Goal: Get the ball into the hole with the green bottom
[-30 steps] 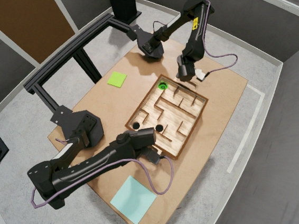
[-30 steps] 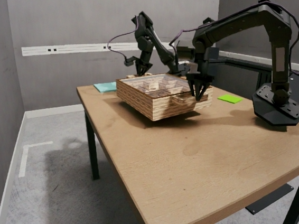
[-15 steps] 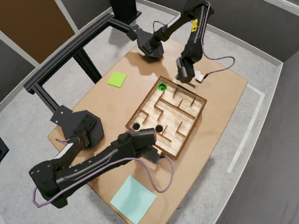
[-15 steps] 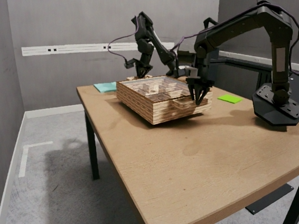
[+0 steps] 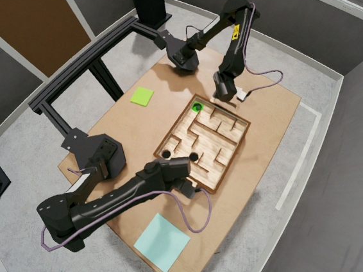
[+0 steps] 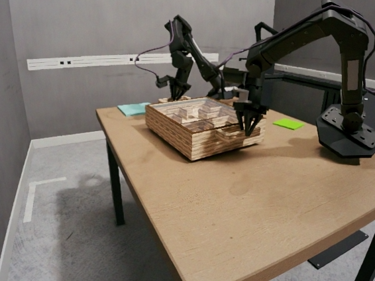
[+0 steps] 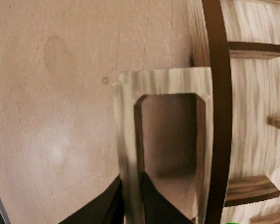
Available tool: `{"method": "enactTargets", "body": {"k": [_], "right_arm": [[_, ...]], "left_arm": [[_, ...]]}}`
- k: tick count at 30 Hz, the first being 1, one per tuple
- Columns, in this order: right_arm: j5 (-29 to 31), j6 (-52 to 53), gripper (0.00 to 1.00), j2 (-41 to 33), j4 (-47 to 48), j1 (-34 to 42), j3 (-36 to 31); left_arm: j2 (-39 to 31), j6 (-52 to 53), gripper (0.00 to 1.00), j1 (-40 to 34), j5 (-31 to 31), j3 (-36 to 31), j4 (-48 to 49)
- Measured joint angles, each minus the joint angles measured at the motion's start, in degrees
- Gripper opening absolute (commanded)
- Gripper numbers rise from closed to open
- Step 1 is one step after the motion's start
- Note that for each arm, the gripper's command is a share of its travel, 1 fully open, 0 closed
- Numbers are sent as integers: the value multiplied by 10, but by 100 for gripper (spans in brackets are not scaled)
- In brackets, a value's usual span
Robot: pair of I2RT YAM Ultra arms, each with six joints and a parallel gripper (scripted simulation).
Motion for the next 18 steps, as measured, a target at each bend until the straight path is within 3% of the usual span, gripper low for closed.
{"method": "enactTargets", "body": {"k": [18], "right_arm": [[3, -21, 0, 15, 49, -14, -17]], "left_arm": [[-5, 34, 0, 13, -3, -31, 60]]}}
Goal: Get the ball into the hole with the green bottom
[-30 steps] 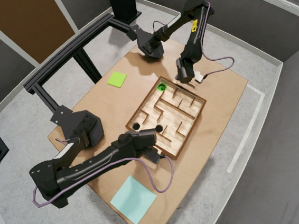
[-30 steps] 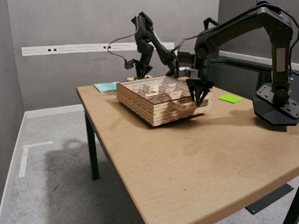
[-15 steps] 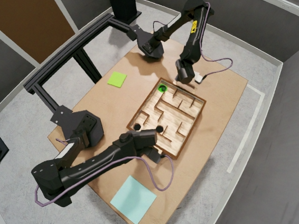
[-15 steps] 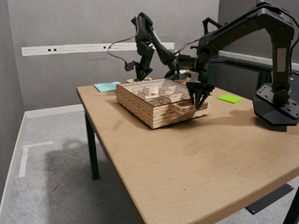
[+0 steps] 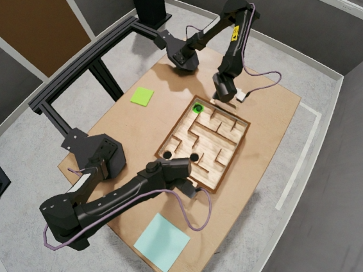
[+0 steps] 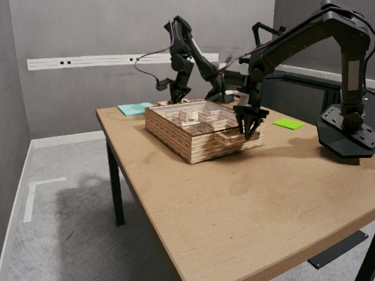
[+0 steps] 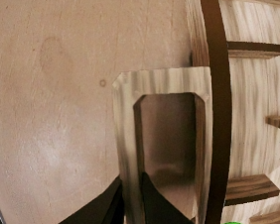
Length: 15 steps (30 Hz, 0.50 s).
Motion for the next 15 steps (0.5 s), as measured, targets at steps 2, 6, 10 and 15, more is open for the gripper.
{"method": "enactTargets", "body": {"k": [2, 6, 10, 15], "right_arm": [[-1, -2, 0, 3, 9, -3, -7], [-1, -5, 0, 5, 14, -3, -7], [0, -7, 0, 6, 23, -3, -12], [-2, -10, 0, 5, 29, -5, -15]], "left_arm": [[0, 2, 0, 0, 0, 0, 3], [0, 4, 0, 1, -1, -1, 2], [0, 4, 0, 1, -4, -2, 2], [0, 4, 0, 1, -4, -2, 2]]}}
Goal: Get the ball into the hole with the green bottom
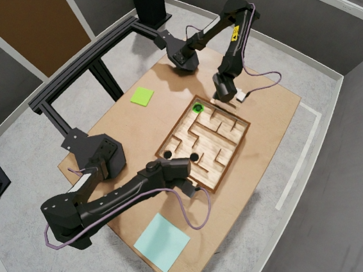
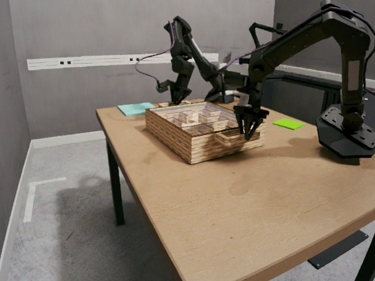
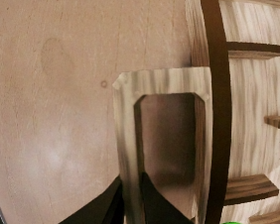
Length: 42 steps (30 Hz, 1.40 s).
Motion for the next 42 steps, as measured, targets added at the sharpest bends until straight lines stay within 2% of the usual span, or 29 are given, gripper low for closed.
{"method": "enactTargets", "body": {"k": [40, 41, 42], "right_arm": [[-14, -38, 0, -21, 48, -10, -30], [-14, -39, 0, -21, 49, -10, -31], [-15, -38, 0, -23, 50, -9, -31]], "left_arm": [[10, -14, 0, -8, -7, 15, -28], [10, -15, 34, -8, -7, 17, -30], [11, -11, 34, -9, -11, 17, -31]]}}
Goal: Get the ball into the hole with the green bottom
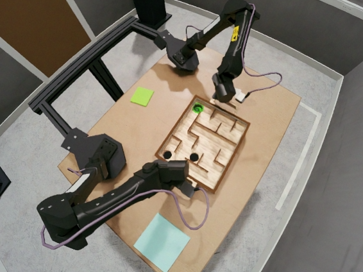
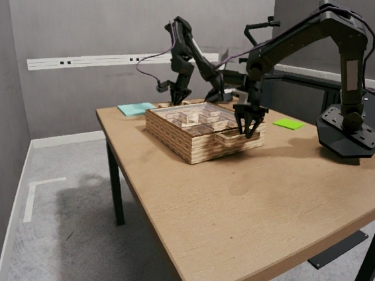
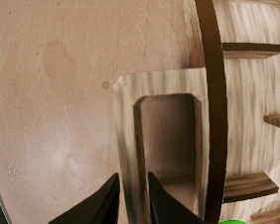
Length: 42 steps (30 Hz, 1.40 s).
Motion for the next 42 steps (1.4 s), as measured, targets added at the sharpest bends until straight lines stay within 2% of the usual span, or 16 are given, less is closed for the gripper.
{"method": "enactTargets", "body": {"k": [15, 16, 23, 34, 42], "right_arm": [[0, -2, 0, 0, 4, 1, 1], [0, -2, 34, 0, 4, 1, 1], [24, -13, 34, -1, 18, 2, 3], [30, -19, 34, -1, 25, 2, 3], [30, -19, 34, -1, 26, 2, 3]], "left_arm": [[-17, 28, 34, -5, -31, 2, 5], [-17, 28, 34, -5, -31, 2, 5], [-17, 29, 34, -5, -31, 2, 6], [-17, 28, 34, -6, -31, 2, 5], [-18, -5, 34, -34, -35, 21, -40]]}}
